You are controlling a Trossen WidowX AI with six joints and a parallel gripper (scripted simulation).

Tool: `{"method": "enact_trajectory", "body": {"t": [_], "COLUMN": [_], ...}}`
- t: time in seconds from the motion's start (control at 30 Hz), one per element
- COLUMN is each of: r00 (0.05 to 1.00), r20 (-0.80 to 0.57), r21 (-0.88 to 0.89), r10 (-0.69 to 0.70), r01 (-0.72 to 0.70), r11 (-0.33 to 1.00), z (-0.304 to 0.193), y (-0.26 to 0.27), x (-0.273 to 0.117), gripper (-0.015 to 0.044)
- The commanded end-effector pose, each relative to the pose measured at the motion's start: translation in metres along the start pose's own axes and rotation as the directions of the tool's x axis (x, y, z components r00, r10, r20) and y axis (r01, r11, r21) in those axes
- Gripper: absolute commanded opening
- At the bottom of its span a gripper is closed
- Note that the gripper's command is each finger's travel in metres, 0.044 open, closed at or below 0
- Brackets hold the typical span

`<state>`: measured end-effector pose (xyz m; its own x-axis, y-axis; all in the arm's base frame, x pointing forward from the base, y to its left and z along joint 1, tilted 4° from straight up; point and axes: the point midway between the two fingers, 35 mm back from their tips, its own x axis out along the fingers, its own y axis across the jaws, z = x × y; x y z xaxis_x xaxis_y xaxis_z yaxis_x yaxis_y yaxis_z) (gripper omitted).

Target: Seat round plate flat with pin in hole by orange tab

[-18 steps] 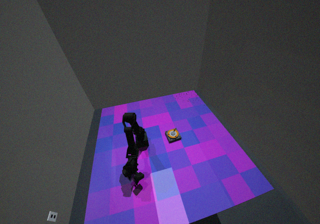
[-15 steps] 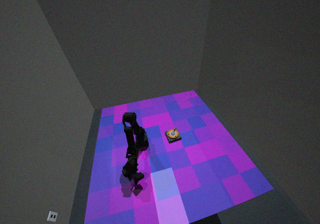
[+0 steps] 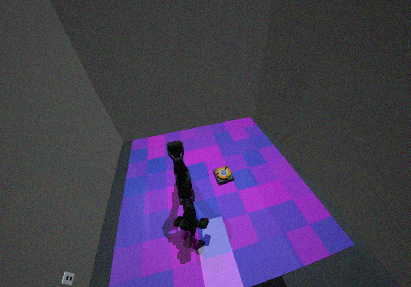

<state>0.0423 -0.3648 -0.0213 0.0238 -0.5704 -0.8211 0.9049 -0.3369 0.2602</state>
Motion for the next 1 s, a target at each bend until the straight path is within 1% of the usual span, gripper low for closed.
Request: {"method": "enact_trajectory", "body": {"t": [0.0,0.17,0.27,0.43,0.5,0.63,0.7,0.77,0.97], "r00": [0.997,0.970,0.960,0.919,0.913,0.883,0.863,0.856,0.803], "r20": [-0.059,-0.212,-0.255,-0.384,-0.398,-0.466,-0.504,-0.516,-0.585], "r21": [-0.130,-0.402,-0.473,-0.675,-0.699,-0.804,-0.826,-0.829,-0.799], "r10": [0.047,0.116,0.117,0.092,0.087,0.051,0.022,0.011,-0.110], "r01": [-0.055,-0.195,-0.229,-0.348,-0.363,-0.448,-0.489,-0.503,-0.595], "r11": [0.990,0.894,0.850,0.651,0.616,0.391,0.281,0.244,-0.092], "z": [-0.019,-0.081,-0.101,-0.173,-0.182,-0.234,-0.262,-0.271,-0.347], "y": [0.038,0.105,0.121,0.158,0.162,0.176,0.180,0.181,0.170], "x": [-0.007,-0.033,-0.042,-0.079,-0.085,-0.125,-0.146,-0.153,-0.225], "gripper": [0.0000,0.0000,0.0000,0.0000,0.0000,0.0000,0.0000,0.0000,0.0000]}}
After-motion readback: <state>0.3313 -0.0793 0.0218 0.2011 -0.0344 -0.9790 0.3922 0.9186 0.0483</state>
